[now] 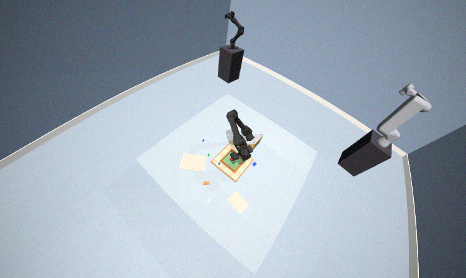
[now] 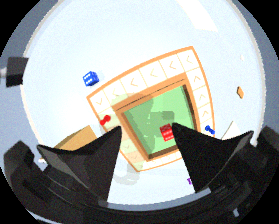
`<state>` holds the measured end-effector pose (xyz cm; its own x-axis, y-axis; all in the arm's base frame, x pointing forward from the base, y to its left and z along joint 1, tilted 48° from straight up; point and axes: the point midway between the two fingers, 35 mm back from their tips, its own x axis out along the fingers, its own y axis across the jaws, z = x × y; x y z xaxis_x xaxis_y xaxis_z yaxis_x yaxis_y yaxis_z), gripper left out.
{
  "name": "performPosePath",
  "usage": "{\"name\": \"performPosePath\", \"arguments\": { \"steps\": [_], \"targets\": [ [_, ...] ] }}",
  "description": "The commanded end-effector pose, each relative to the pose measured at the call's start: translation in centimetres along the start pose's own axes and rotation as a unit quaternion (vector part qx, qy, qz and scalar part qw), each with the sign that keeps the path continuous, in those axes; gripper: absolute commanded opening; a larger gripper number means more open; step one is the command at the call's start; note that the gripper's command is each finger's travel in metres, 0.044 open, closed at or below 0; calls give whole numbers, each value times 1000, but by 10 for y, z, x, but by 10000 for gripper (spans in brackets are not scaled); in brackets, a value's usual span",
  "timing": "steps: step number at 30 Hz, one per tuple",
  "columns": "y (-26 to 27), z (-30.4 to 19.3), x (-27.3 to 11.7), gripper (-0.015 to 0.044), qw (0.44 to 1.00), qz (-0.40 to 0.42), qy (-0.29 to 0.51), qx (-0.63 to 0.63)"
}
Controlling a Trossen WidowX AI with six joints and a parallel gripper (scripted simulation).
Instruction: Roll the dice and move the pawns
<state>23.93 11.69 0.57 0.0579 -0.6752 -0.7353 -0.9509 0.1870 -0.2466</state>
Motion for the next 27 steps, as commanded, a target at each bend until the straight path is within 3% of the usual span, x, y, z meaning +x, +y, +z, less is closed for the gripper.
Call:
{"name": "performPosePath", "arguments": {
  "steps": [1,18,27],
  "targets": [
    [54,41,13,275,972,-9,6,237],
    [126,74,42,275,831,-39,6,555],
    [129,75,44,275,822,-41,6,568]
  ]
}}
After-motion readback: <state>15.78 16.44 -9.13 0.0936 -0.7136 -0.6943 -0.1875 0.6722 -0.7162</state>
